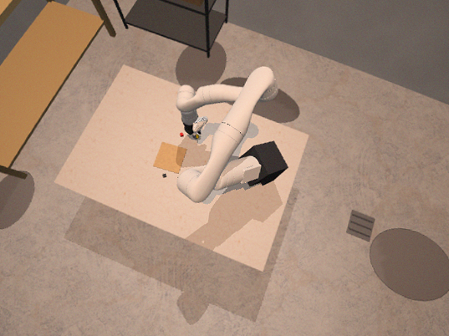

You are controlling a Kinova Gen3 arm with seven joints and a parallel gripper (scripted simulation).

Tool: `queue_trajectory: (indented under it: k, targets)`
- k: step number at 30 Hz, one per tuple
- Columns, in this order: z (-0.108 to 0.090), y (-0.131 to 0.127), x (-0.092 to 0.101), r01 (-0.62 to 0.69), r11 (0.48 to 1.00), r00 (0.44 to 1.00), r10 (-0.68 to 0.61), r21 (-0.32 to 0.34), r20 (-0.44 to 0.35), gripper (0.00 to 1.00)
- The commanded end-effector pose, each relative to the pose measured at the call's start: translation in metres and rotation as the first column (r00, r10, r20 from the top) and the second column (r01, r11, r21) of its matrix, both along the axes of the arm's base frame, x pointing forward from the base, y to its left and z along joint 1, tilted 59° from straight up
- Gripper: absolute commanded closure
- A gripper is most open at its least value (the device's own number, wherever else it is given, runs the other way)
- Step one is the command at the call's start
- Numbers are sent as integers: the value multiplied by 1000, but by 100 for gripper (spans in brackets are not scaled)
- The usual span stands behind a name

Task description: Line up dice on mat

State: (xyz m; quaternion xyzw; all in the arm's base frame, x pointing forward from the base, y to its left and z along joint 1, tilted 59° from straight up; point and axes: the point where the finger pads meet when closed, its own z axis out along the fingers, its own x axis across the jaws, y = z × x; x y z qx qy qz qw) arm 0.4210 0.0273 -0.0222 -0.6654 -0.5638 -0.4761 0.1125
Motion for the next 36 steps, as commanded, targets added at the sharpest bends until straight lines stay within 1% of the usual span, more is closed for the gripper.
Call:
queue_trajectory:
  k: [1, 11, 24, 36]
  targets:
    - [0, -1, 0, 1, 1000, 1000, -1, -1, 1, 36]
    - [0, 0, 1, 1, 1000, 1000, -1, -1, 1, 36]
    - [-8, 10, 8, 1, 1000, 1000, -1, -1, 1, 36]
    - [-11, 14, 11, 1, 1000, 1000, -1, -1, 1, 36]
